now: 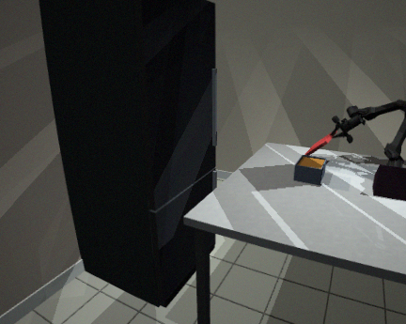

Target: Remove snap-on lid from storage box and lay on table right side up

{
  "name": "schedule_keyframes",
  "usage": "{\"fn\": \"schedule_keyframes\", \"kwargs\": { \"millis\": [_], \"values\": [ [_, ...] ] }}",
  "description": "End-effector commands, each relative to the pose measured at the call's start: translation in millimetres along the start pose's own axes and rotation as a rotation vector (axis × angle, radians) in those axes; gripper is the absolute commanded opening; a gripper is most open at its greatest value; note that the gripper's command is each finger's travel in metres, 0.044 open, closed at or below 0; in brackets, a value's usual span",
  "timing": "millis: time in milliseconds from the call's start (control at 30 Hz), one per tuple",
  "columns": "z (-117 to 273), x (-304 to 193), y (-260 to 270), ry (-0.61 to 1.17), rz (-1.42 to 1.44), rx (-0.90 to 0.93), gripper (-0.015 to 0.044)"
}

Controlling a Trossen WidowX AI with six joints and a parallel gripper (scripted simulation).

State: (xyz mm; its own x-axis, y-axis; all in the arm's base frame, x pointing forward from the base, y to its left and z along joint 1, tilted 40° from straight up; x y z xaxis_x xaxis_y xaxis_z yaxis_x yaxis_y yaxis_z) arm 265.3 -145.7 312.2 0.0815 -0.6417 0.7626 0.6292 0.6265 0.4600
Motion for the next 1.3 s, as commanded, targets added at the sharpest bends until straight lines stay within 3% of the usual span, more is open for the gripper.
{"fn": "schedule_keyframes", "kwargs": {
  "millis": [0,1267],
  "values": [
    [-3,-1,-2,0.002,0.005,0.01,0.0],
    [-22,-6,-24,0.001,0.006,0.01,0.0]
  ]
}}
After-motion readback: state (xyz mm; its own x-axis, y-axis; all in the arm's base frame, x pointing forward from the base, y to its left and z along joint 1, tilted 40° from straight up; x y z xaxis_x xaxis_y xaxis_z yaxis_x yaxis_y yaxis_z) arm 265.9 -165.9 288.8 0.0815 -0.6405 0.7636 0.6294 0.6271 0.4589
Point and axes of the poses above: the point midway between the two fingers, 35 mm back from their tips, its own z axis back along the fingers, its own y axis across the jaws, x = y × z, the point moved 7 cm from there along z, back along the fingers, and after that the axes turned 12 degrees about z, right-handed, at the moved point
